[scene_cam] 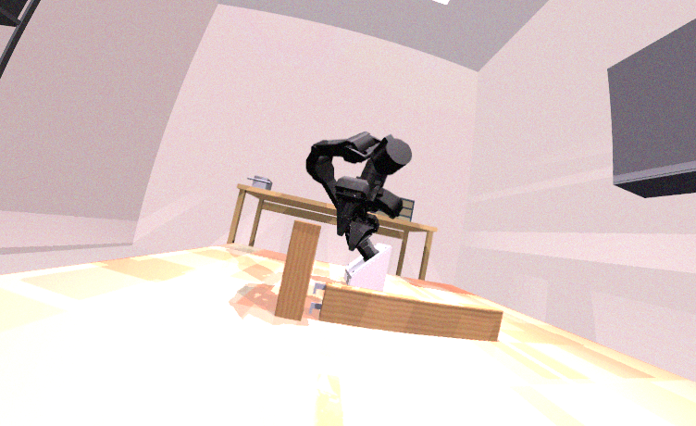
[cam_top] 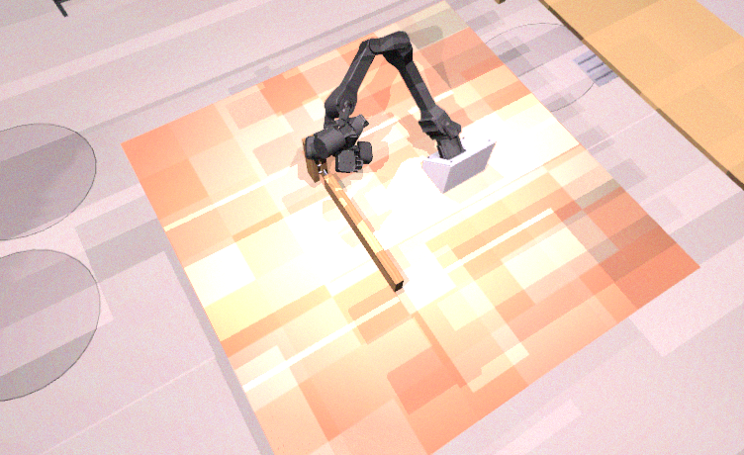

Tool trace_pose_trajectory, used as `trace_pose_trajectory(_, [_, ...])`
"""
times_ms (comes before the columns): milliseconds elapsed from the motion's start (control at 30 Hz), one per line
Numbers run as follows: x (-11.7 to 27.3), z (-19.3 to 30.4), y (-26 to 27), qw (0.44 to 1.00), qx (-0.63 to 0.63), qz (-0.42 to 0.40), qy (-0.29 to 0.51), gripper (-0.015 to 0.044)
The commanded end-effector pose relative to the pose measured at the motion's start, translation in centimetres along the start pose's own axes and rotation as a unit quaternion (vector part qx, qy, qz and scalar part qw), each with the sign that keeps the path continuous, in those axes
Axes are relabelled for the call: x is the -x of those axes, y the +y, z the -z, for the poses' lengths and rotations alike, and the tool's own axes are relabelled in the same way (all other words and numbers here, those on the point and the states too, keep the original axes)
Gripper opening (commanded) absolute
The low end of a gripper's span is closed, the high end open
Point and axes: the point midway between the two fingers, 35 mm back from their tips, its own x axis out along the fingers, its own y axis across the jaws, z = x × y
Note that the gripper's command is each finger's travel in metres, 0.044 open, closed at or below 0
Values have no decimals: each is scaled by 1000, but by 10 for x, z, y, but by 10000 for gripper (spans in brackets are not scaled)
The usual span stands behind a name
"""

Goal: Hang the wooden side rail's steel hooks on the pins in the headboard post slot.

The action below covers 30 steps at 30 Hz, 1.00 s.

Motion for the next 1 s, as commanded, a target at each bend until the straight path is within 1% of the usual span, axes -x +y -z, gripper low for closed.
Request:
trace_pose_trajectory(0, [-4, 7, -5, 890, 452, -57, -2, 440])
trace_pose_trajectory(67, [-4, 7, -6, 883, 466, -58, -3, 440])
trace_pose_trajectory(967, [-4, 7, -6, 883, 466, -58, -3, 440])
